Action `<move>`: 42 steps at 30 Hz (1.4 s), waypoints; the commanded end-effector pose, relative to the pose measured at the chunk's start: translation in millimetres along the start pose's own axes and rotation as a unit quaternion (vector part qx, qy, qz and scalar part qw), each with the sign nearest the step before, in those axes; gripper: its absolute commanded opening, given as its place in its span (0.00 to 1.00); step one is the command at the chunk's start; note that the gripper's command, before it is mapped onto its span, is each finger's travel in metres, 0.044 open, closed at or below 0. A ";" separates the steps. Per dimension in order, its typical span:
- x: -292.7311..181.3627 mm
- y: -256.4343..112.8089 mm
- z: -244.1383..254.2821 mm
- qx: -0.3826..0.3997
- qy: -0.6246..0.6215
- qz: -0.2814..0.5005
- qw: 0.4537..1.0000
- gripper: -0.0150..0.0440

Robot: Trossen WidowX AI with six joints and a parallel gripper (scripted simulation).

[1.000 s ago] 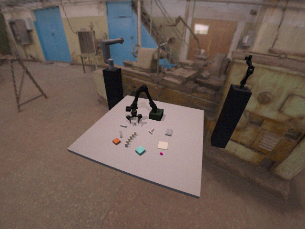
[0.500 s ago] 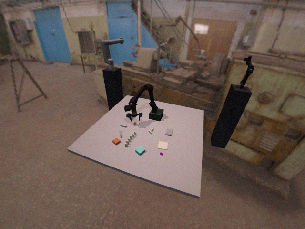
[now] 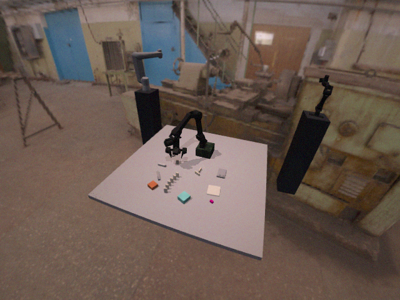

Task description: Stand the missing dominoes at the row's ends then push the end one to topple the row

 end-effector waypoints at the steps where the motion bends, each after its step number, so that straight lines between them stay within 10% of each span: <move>1: -5.3 36.0 4.0 0.006 0.001 0.013 1.000 1.00; 17: -6.3 52.6 3.8 0.006 0.001 0.013 1.000 1.00; 30: -6.3 52.6 3.8 0.006 0.001 0.013 1.000 0.44; 42: -1.5 30.1 0.4 0.006 0.001 0.013 1.000 0.44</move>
Point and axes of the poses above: the point midway between the two fingers, 35 mm back from their tips, its own y axis out along the fingers, its own z axis across the jaws, x = y × z, the point moved 9 cm from there along -y, back along the fingers, and after that the axes turned 14 degrees about y, right-handed, at the moved point
